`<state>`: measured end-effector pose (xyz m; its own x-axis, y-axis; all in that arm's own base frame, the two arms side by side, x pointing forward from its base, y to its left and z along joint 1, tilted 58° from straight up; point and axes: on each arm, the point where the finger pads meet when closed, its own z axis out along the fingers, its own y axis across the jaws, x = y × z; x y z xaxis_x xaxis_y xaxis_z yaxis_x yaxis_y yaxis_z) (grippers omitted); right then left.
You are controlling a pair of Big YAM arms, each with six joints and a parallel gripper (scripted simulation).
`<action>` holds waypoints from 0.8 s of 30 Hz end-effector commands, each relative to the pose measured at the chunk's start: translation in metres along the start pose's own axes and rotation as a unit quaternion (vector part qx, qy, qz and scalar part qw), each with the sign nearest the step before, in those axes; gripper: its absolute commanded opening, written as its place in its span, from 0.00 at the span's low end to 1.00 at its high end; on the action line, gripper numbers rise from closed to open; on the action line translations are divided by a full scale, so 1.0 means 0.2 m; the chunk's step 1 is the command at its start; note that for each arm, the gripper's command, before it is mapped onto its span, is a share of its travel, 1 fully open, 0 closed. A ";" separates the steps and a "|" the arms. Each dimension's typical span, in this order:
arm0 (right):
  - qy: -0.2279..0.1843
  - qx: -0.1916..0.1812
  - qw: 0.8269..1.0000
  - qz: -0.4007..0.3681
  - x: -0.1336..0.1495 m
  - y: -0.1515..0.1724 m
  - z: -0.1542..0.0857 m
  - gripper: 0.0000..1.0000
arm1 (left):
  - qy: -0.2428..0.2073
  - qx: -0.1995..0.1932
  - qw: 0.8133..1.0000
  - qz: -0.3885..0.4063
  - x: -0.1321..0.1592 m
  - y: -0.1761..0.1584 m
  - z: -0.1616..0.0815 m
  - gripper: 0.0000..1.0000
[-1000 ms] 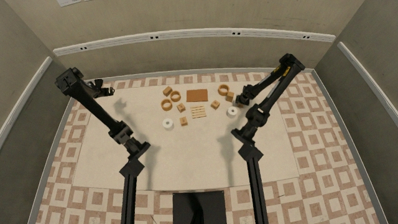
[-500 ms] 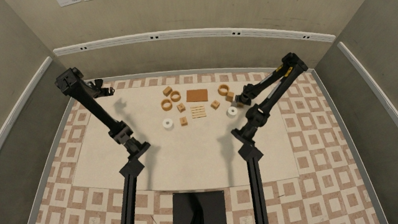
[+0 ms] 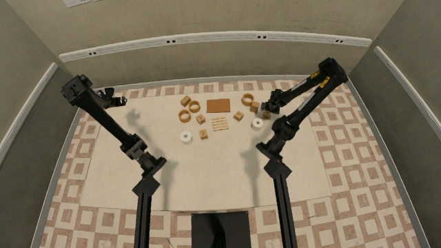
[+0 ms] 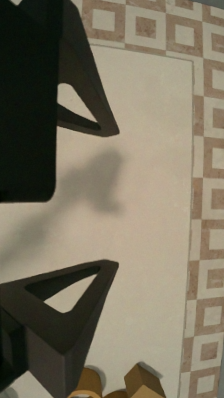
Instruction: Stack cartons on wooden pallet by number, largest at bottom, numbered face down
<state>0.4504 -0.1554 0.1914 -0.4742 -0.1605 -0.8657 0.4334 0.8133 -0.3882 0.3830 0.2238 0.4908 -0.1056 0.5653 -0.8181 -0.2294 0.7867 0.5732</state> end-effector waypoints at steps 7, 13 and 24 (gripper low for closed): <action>-0.001 -0.030 0.998 -0.053 -0.01 0.16 0.00 0.79 | -0.008 -0.005 1.000 0.009 -0.04 0.04 0.01 1.00; -0.041 -0.124 0.974 -0.184 -0.05 0.63 -0.11 0.79 | -0.008 -0.005 1.000 0.009 -0.04 0.04 0.01 1.00; -0.071 -0.175 0.904 -0.384 0.19 0.85 -0.04 0.79 | -0.008 -0.005 1.000 0.009 -0.04 0.04 0.01 1.00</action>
<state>0.4971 -0.0099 0.0948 -0.4634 -0.7192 -0.5177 -0.2253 0.6606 -0.7161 0.3830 0.2238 0.4908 -0.1056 0.5653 -0.8181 -0.2294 0.7867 0.5732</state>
